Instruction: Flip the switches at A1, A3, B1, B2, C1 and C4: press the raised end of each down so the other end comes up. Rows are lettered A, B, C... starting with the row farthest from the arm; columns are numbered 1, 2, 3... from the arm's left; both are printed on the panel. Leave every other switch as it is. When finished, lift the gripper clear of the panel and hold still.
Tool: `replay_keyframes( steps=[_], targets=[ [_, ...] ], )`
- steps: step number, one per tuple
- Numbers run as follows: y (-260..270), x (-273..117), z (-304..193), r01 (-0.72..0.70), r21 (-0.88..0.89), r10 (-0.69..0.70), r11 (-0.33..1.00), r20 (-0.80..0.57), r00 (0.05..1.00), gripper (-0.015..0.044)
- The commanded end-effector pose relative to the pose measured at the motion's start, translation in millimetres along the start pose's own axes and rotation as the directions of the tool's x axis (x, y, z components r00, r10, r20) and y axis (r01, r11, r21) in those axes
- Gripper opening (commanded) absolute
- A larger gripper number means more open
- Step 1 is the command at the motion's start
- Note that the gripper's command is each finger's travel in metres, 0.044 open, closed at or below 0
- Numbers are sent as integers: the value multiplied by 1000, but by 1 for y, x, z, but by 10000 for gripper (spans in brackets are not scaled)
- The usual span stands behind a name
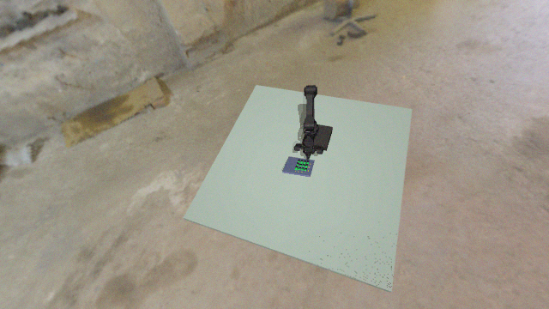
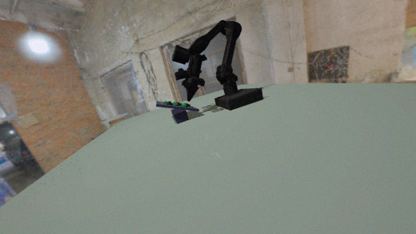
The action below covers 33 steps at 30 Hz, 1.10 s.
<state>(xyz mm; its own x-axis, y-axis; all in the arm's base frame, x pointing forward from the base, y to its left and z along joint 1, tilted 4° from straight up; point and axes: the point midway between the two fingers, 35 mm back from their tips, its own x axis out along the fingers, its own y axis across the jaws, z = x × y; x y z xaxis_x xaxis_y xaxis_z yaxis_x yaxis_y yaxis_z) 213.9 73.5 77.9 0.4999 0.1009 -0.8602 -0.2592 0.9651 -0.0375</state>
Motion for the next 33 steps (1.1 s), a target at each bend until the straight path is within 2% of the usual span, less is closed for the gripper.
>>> replay_keyframes(
  steps=[1, 33],
  targets=[
    [0, 7, -2, -1, -5, 1, 1000, -6, 1000, 0],
    [0, 14, -2, -1, -5, 1, 1000, -6, 1000, 0]
  ],
)
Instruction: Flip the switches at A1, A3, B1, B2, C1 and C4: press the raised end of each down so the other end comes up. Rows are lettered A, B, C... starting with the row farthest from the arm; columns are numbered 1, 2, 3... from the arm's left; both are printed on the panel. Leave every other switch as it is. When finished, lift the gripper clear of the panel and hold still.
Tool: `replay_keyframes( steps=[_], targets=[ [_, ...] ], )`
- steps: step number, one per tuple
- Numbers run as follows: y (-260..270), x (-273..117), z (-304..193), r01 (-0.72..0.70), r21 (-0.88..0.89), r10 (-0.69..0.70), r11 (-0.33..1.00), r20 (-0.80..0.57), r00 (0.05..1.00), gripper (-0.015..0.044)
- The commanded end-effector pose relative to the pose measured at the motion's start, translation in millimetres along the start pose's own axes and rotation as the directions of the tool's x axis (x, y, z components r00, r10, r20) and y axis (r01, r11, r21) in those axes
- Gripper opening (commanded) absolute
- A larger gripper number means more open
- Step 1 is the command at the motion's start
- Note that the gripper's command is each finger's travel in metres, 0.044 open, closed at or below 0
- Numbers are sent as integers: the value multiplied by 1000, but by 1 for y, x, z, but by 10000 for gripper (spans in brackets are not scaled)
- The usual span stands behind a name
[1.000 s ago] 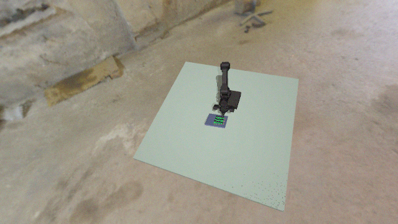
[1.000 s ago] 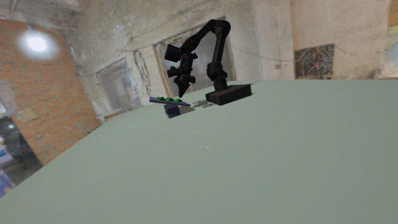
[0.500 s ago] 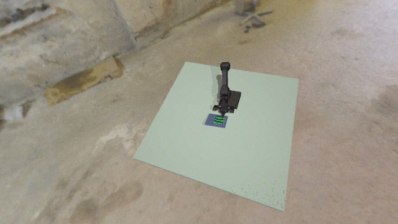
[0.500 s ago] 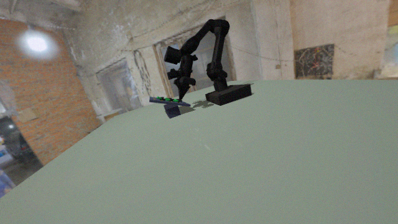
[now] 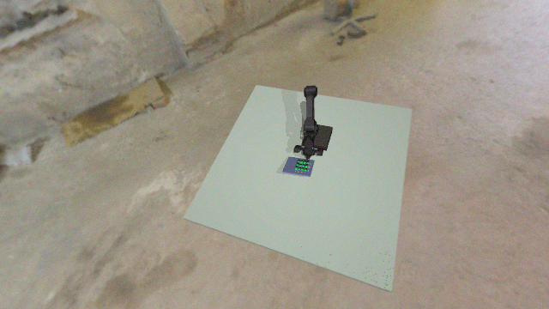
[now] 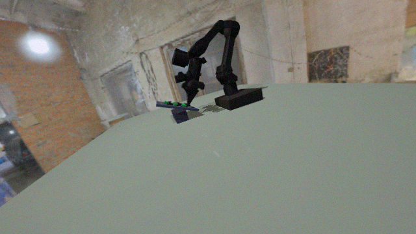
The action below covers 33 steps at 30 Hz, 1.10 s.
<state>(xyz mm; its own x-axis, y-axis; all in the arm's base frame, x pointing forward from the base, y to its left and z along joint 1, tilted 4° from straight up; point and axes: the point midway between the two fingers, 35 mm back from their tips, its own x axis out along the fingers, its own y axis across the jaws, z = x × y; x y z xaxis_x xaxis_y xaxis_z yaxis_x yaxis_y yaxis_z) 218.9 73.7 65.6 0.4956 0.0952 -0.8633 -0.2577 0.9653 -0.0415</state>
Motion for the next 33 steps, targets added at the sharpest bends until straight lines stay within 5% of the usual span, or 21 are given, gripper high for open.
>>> replay_keyframes(
  steps=[1, 33],
  targets=[
    [1, 1, 0, -5, -5, 5, 1000, 0, 1000, 0],
    [1, 5, 0, -5, -5, 5, 1000, 0, 1000, 0]
  ],
)
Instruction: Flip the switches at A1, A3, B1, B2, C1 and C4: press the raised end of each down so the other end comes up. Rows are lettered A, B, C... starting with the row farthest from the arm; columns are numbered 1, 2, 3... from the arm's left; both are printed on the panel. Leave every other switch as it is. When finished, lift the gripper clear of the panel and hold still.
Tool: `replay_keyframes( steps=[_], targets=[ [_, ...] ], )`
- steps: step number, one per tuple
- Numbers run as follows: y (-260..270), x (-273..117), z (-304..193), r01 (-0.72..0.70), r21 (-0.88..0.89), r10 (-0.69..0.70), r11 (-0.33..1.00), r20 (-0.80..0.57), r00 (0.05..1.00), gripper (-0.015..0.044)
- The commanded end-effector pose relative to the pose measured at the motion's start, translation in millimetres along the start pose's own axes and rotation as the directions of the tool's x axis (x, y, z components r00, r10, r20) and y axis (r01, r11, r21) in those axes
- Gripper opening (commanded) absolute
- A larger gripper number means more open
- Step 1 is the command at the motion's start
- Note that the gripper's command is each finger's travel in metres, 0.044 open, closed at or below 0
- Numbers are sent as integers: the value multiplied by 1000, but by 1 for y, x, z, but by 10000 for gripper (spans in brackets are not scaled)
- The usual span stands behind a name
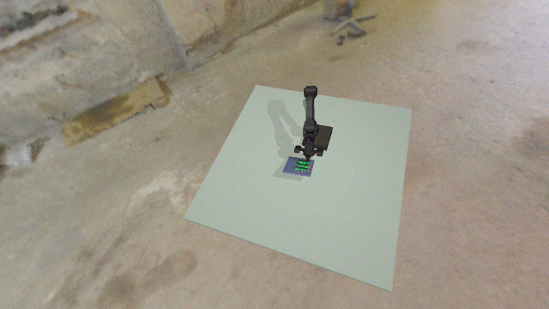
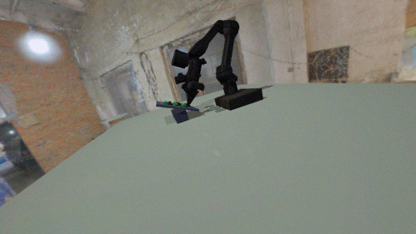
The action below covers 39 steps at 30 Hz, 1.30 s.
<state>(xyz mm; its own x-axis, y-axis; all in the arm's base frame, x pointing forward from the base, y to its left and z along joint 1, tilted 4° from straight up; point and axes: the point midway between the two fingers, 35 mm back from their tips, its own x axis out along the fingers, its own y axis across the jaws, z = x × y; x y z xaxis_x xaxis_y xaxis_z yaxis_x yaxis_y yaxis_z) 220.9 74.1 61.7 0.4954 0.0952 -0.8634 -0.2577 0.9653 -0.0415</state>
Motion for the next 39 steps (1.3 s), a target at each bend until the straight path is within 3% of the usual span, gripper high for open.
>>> replay_keyframes(
  steps=[1, 7, 13, 20, 32, 39],
  targets=[
    [1, 1, 0, -5, -5, 5, 1000, 1, 1000, 0],
    [0, -2, 1, 0, 0, 0, 1000, -1, 1000, 0],
    [0, -64, 3, -5, -4, 5, 1000, -27, 1000, 0],
    [-3, -63, 3, -5, -5, 5, 1000, -30, 1000, 0],
    [-61, -63, 3, 0, -8, -1, 1000, -27, 1000, 0],
    [-61, -29, 1, 1, -8, -1, 1000, 0, 1000, 0]
  ],
)
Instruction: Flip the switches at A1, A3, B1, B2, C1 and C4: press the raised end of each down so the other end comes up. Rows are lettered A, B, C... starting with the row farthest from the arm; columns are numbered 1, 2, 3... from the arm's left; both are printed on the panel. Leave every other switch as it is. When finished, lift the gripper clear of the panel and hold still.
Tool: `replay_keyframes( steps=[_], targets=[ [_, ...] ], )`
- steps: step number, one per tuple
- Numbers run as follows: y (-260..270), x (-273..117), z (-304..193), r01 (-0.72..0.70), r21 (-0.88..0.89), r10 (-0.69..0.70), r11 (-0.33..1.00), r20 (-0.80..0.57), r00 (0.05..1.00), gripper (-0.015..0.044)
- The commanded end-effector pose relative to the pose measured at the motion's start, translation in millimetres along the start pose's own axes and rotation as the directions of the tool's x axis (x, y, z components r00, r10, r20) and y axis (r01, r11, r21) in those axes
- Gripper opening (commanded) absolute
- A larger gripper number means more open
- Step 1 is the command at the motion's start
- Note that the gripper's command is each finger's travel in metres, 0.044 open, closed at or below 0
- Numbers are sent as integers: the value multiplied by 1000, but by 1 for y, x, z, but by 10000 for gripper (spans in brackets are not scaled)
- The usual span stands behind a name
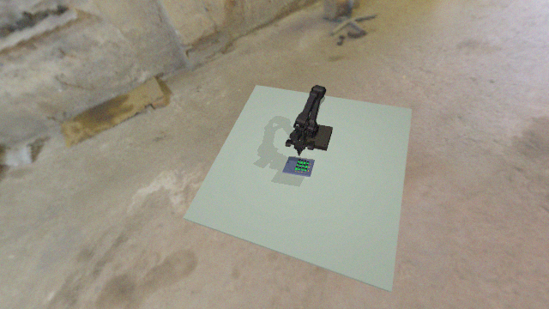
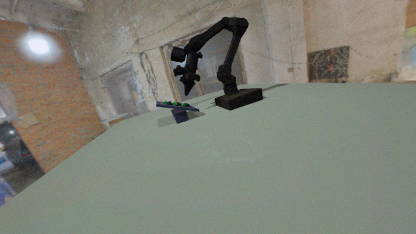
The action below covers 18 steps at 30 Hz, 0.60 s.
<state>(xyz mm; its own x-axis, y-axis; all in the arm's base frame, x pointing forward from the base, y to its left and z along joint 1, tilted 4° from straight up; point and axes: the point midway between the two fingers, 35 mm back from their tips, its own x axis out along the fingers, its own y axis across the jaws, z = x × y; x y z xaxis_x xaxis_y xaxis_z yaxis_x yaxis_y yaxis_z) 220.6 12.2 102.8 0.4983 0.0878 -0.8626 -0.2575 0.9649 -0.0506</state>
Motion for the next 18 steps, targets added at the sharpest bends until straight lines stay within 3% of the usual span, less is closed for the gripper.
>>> replay_keyframes(
  steps=[1, 18],
  targets=[
    [0, 13, -4, -7, -3, 7, 1000, -1, 1000, 0],
    [0, 33, -5, -7, -3, 7, 1000, -1, 1000, 0]
  ],
)
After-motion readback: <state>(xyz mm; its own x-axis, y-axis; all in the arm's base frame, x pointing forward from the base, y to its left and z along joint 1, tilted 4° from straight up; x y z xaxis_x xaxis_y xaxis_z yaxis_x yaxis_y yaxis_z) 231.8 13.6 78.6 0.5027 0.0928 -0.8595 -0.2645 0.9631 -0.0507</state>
